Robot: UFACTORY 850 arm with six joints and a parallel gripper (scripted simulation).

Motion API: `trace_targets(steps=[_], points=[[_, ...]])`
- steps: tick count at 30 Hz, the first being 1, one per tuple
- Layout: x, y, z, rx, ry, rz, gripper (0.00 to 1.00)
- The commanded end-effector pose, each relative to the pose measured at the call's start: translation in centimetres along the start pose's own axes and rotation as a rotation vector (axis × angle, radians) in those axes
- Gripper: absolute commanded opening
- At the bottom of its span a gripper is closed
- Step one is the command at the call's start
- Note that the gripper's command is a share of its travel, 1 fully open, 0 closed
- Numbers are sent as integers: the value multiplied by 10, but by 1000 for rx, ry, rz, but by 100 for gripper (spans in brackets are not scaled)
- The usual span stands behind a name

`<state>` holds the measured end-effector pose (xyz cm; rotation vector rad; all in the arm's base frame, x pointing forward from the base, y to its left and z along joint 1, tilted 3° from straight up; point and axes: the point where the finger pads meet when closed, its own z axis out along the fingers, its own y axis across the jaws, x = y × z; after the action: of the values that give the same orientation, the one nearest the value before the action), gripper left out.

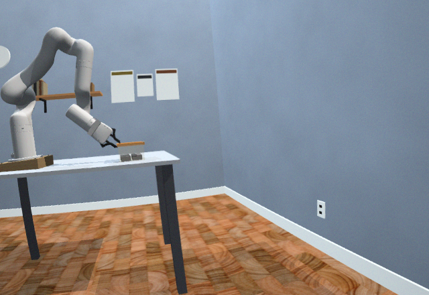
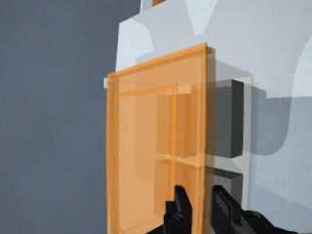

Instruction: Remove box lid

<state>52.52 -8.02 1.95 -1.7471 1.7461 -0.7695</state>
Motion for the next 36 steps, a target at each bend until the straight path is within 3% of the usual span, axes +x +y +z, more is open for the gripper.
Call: trace_targets(steps=[1,36], points=[[0,-1,0,1,0,0,0],[0,-5,-3,-34,0,0,0]])
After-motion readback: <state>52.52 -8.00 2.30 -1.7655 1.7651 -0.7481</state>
